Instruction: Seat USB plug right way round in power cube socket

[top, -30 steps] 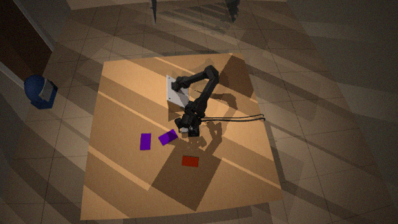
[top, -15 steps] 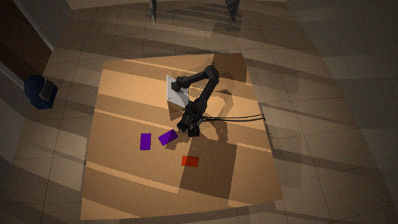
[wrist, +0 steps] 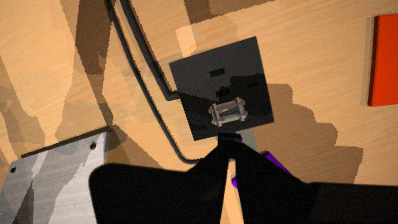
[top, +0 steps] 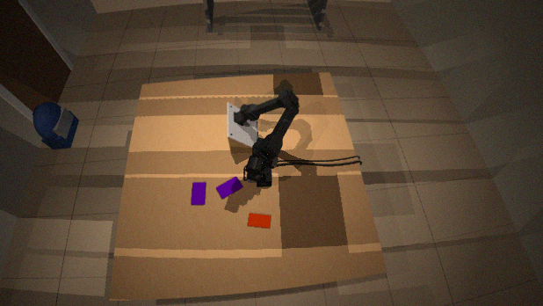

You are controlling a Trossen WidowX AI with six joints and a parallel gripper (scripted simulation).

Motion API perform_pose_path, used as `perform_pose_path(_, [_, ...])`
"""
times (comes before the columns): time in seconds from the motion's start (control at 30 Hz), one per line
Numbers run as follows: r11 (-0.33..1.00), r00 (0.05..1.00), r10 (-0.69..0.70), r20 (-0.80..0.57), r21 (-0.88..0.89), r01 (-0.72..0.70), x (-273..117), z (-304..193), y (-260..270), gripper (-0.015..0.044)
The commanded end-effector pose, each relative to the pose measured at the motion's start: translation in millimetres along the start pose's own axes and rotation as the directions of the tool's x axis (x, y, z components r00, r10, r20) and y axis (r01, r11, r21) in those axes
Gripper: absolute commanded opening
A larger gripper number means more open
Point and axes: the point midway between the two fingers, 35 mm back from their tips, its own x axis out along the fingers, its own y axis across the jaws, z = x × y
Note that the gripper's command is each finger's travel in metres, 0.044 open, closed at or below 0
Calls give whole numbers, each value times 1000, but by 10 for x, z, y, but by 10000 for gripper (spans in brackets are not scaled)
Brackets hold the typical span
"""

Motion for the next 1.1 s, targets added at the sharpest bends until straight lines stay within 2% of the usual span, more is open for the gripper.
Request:
perform_pose_path(0.0, [992,1000,0,0,-125,0,2,-1,0,0])
perform_pose_path(0.37, [923,1000,0,0,-386,0,2,-2,0,0])
perform_pose_path(1.07, [925,1000,2,4,-379,0,9,6,2,0])
